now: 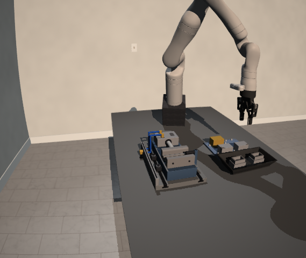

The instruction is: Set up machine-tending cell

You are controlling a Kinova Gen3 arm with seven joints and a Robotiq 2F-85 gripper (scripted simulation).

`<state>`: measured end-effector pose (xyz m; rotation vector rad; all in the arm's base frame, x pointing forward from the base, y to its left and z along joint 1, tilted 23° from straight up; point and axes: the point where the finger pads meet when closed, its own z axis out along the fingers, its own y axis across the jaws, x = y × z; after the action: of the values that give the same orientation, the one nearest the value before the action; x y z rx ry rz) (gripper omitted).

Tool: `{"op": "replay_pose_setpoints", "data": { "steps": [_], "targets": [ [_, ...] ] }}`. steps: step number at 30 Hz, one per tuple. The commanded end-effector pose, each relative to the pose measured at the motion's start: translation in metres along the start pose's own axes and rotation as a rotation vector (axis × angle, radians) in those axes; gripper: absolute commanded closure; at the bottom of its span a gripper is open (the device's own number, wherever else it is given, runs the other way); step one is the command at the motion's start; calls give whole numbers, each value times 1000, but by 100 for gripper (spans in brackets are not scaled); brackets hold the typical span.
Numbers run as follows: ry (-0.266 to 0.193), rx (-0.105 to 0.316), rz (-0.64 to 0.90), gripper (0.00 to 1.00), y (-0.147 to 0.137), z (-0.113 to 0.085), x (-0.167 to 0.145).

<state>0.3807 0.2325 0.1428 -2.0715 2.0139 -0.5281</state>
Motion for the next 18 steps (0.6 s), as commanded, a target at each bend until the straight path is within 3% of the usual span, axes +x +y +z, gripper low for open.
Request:
{"op": "replay_pose_setpoints", "data": {
  "steps": [1, 18],
  "targets": [
    [12, -12, -4, 33, 4, 15, 2],
    [12, -12, -4, 33, 5, 73, 3]
  ]
}}
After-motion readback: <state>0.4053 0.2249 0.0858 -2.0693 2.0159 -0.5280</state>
